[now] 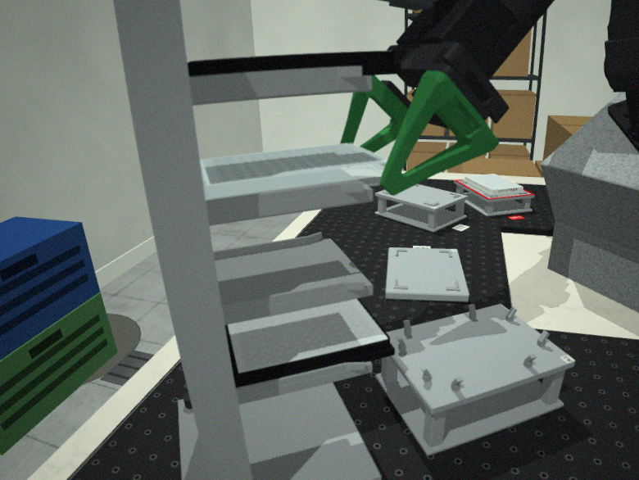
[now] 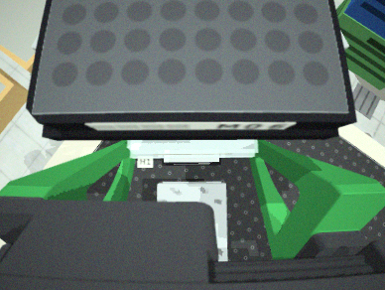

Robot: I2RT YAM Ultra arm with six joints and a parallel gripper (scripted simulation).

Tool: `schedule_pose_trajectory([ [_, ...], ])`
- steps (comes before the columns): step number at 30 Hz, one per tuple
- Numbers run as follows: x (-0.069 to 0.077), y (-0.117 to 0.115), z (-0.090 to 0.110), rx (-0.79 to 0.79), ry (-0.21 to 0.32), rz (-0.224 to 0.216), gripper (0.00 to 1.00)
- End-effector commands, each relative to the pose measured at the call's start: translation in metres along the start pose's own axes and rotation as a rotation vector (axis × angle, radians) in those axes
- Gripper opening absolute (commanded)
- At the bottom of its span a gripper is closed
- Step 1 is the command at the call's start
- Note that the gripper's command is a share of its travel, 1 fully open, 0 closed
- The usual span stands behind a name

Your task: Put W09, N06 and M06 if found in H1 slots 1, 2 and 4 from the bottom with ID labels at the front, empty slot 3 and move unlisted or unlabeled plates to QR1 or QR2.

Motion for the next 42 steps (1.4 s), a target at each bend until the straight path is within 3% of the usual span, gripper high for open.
schedule_pose_trajectory([
  [1, 0.0073, 0.0061, -0.0205, -0.011, -0.039, -0.019, 0.86],
  [42, 0.0104, 0.0073, -0.023, -0.012, -0.043, -0.022, 0.86],
])
Point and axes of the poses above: the point where the finger pads meet when closed, its own x axis back along the fingers, its own y axis across the jaws, z = x × y, the point moved 5 cm from there along x, back along the fingers, and after that the axes turned 14 degrees about -x, right-handed, at the moved point
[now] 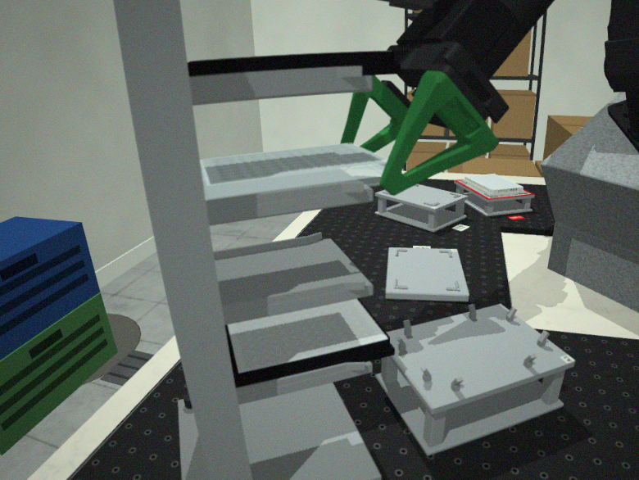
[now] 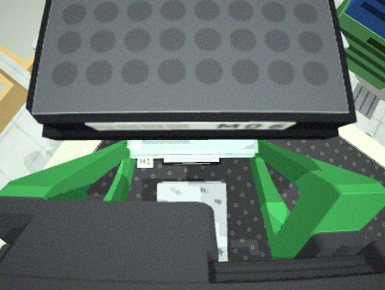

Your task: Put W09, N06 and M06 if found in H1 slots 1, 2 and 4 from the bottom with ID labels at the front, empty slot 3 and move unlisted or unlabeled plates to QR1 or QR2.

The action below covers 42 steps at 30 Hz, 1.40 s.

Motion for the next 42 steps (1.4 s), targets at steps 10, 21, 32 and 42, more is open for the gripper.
schedule_pose_trajectory([
  [10, 0.013, 0.009, -0.02, -0.012, -0.043, -0.024, 0.86],
  [21, 0.019, 0.002, 0.001, -0.011, -0.028, -0.017, 0.86],
  [32, 0.027, 0.0, 0.01, -0.011, -0.028, -0.017, 0.86],
  [42, 0.036, -0.003, 0.019, -0.012, -0.027, -0.017, 0.86],
])
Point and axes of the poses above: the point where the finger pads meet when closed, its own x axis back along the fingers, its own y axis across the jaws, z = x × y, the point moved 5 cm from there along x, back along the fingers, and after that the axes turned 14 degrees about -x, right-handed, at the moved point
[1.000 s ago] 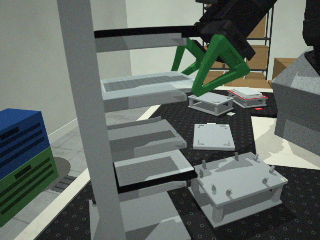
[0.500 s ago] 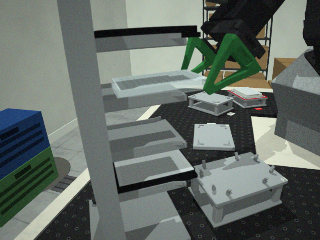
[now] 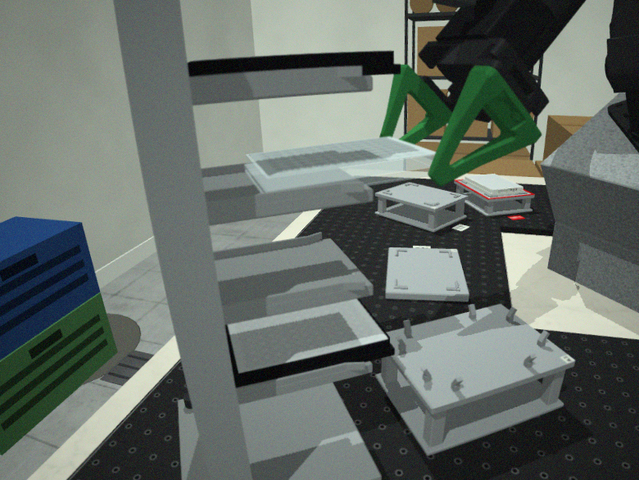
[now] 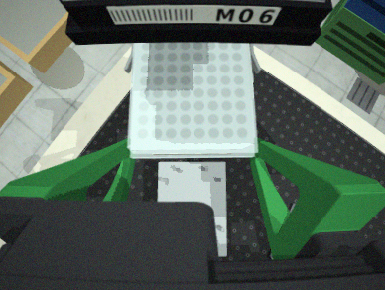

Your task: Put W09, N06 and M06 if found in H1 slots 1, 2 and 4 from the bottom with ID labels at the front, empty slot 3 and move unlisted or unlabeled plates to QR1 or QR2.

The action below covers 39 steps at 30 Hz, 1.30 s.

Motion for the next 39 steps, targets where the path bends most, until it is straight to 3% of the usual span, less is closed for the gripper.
schedule_pose_trajectory([
  [1, 0.01, 0.002, -0.003, -0.016, -0.037, -0.016, 0.86],
  [39, 0.039, -0.006, 0.028, -0.015, -0.035, -0.016, 0.86],
])
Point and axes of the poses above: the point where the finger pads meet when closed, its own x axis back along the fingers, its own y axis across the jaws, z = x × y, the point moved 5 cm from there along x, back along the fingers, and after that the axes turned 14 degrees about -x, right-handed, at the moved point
